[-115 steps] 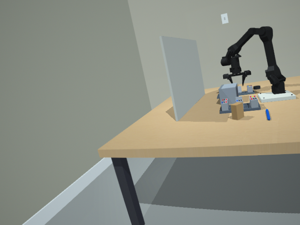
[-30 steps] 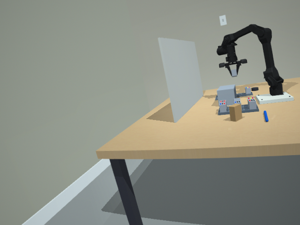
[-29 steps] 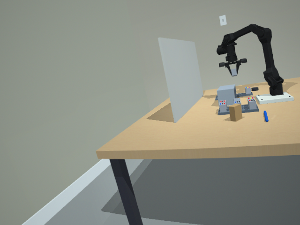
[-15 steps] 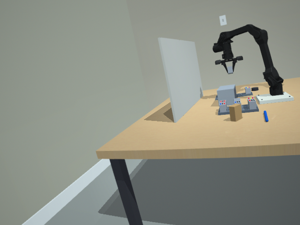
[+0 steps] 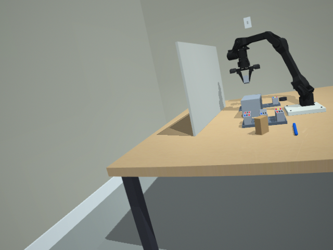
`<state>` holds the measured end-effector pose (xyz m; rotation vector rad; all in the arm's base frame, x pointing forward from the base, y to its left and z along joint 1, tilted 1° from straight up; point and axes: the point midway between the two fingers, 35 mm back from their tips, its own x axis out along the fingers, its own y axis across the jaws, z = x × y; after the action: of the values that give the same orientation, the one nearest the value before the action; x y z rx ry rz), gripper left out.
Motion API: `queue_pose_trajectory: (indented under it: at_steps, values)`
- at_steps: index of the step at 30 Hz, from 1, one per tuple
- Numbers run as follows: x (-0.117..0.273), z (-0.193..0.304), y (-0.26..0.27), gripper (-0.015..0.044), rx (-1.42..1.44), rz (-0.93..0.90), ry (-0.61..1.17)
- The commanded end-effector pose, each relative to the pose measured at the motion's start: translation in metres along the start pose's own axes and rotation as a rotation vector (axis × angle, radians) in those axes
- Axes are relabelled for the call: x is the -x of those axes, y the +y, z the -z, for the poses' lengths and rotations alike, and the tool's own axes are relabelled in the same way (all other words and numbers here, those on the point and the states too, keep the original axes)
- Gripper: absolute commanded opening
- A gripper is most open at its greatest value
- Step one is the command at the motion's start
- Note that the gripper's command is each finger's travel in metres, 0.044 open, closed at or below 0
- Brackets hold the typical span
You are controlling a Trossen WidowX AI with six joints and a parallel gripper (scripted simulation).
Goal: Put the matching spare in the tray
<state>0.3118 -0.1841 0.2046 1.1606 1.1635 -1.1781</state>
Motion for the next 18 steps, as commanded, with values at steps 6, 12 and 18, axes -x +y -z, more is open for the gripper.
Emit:
queue_pose_trajectory:
  at_steps: [6, 12, 18]
  values:
    - [-0.0015, 0.0014, 0.0182, 0.0000, -0.004, -0.006, 0.002]
    - [-0.0050, 0.0009, 0.0191, 0.0000, -0.004, -0.006, 0.002]
    - [-0.0090, 0.0004, 0.0200, 0.0000, -0.004, -0.006, 0.002]
